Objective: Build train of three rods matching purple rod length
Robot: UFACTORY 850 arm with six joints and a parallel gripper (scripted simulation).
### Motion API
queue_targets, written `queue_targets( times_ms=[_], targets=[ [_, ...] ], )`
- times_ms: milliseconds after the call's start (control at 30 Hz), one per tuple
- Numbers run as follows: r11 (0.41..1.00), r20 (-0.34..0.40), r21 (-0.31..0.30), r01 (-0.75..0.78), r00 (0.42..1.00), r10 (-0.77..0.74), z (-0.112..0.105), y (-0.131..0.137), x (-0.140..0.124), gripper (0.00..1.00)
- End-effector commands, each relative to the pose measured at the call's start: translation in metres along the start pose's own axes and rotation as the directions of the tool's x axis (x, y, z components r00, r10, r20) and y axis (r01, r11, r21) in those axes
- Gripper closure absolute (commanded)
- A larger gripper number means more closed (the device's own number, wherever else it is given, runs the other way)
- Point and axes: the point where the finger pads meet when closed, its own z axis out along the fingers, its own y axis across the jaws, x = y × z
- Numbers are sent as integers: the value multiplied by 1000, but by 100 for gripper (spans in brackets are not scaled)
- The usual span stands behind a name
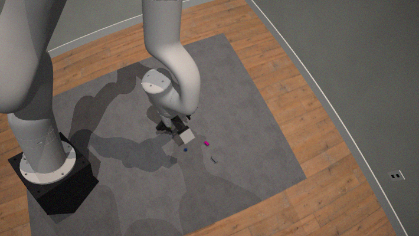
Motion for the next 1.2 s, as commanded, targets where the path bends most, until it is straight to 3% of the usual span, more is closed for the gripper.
queue_targets(
  times_ms=[0,167,1167],
  targets=[
    [986,28,-21,-162,986,163,1,3,35,0],
    [964,26,-26,-264,964,264,0,8,57,0],
    [964,26,-26,-264,964,265,0,9,57,0]
  ],
)
